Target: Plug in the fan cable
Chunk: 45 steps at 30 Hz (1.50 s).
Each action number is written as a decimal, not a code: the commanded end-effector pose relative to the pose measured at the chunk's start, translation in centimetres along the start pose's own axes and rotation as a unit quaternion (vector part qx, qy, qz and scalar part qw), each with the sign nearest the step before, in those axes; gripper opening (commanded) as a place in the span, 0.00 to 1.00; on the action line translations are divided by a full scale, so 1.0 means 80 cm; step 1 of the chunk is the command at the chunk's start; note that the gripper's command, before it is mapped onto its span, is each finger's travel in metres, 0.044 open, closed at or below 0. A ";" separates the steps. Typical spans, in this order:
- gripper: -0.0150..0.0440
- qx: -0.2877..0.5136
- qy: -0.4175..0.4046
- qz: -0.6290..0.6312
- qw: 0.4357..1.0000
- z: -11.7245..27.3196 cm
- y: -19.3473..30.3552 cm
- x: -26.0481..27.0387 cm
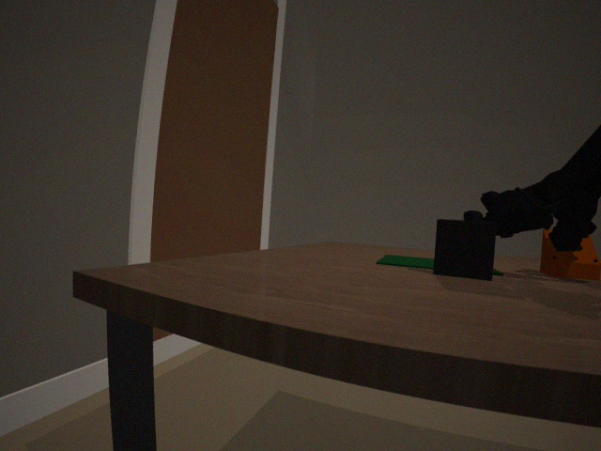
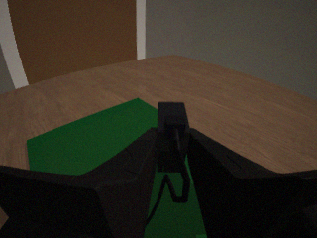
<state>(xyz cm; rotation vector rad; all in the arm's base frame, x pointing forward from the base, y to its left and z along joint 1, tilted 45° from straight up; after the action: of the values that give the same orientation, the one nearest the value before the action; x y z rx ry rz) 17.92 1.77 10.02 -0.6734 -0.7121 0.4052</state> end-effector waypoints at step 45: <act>0.25 0.000 0.003 0.000 1.000 -0.011 0.056 0.006</act>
<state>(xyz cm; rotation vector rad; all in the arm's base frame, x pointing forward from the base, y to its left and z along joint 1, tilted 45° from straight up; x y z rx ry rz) 18.31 4.64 6.92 -0.6716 -0.7073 0.4056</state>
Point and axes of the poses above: the point midway between the two fingers, 35 mm back from their tips, its own z axis back along the fingers, its own x axis across the jaws, y = z × x, the point moved 9 cm from there along z, back along the fingers, and after that the axes turned 7 degrees about z, right-handed, at the moved point
